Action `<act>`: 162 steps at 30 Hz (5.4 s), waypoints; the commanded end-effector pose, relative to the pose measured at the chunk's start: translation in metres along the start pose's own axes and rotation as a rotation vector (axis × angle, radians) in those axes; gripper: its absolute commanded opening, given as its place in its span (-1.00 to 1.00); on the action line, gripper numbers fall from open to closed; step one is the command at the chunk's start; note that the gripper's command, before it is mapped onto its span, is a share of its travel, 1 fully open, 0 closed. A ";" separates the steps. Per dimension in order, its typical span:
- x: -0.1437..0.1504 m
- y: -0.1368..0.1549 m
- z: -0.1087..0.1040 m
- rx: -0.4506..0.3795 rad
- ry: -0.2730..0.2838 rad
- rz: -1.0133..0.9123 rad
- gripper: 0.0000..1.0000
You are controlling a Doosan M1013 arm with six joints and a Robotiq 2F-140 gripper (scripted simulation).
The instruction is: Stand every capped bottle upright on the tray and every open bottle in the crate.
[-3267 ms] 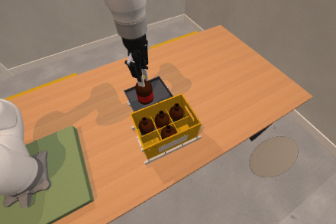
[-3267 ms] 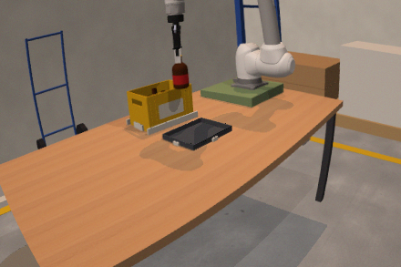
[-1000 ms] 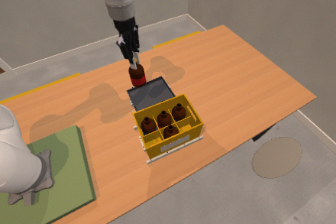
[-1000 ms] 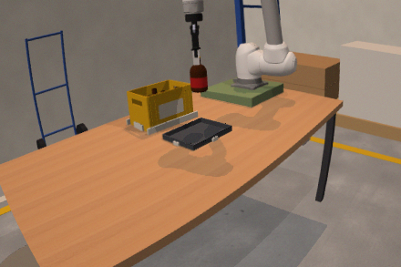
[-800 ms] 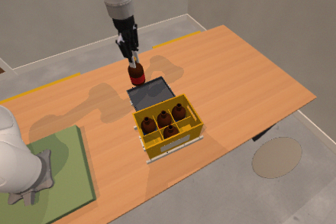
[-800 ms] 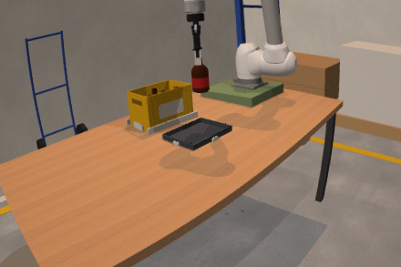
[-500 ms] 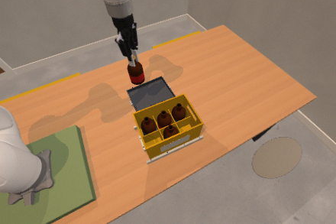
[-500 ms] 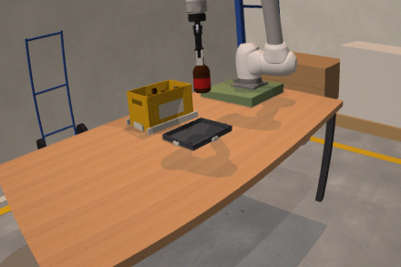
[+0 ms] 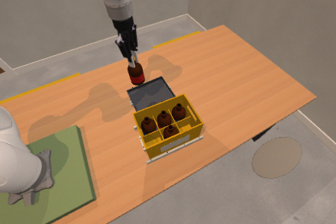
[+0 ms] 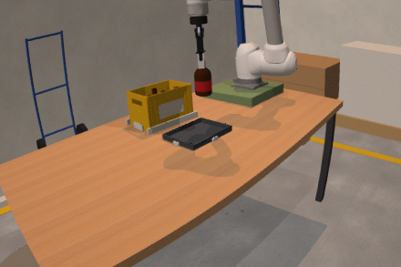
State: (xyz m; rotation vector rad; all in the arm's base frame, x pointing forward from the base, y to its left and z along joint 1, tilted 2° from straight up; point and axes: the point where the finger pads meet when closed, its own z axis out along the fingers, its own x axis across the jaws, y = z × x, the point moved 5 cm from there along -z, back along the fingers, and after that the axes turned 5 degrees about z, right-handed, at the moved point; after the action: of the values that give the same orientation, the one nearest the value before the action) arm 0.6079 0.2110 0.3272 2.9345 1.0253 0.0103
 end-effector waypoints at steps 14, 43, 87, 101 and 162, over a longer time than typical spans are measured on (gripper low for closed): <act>0.000 -0.001 0.027 0.000 0.000 0.000 -1.00; 0.000 0.001 0.076 0.000 0.000 0.000 -1.00; 0.000 0.000 0.143 0.000 0.000 0.000 -1.00; 0.000 0.000 0.150 0.000 0.000 0.000 -1.00; 0.000 0.000 0.165 0.000 0.000 0.000 1.00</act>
State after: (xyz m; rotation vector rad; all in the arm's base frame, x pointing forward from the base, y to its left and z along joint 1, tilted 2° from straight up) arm 0.6108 0.2063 0.1625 2.9345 1.0255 0.0104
